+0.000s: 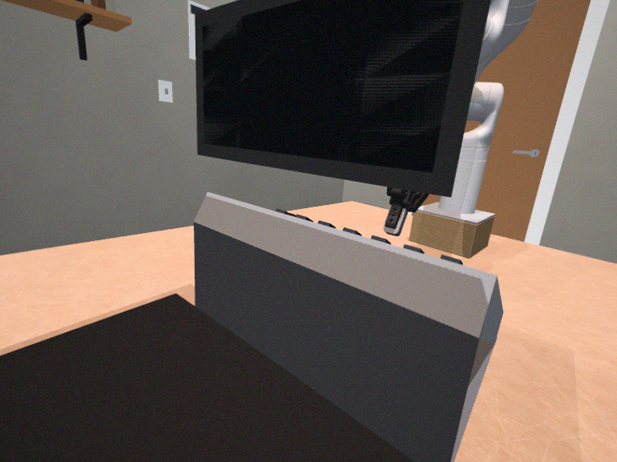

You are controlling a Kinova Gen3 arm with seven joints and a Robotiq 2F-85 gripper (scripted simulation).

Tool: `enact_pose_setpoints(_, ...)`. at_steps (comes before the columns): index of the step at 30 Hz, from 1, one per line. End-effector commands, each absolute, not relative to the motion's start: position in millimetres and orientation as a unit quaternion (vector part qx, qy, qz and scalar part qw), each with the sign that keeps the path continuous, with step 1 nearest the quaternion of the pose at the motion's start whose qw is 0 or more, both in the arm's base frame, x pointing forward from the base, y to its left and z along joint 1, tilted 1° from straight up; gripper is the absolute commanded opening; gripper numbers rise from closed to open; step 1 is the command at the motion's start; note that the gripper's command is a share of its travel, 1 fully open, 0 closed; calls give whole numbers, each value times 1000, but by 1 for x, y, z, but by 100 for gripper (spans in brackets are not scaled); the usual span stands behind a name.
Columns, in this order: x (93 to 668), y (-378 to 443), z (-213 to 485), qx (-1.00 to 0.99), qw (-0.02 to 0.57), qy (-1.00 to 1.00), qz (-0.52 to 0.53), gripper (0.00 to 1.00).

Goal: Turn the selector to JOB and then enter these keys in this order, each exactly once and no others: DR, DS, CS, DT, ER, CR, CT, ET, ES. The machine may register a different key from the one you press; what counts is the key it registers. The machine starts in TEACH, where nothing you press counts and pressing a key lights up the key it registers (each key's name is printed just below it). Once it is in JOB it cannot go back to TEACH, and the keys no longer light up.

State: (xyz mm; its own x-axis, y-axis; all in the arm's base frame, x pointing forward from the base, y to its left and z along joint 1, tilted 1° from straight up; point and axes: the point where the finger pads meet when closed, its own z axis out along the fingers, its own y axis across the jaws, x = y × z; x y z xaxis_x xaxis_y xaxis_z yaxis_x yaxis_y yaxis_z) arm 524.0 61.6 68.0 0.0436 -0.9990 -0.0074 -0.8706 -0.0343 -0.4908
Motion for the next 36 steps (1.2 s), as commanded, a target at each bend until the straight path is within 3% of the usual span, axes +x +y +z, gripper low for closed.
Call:
enact_pose_setpoints(1, 525, 61, 69, -697, 187, 670, -173, 10)
enact_pose_setpoints(11, 525, 45, 71, -640, 200, 724, -157, 10)
enact_pose_setpoints(36, 525, -64, 83, -184, 253, 949, -34, 10)
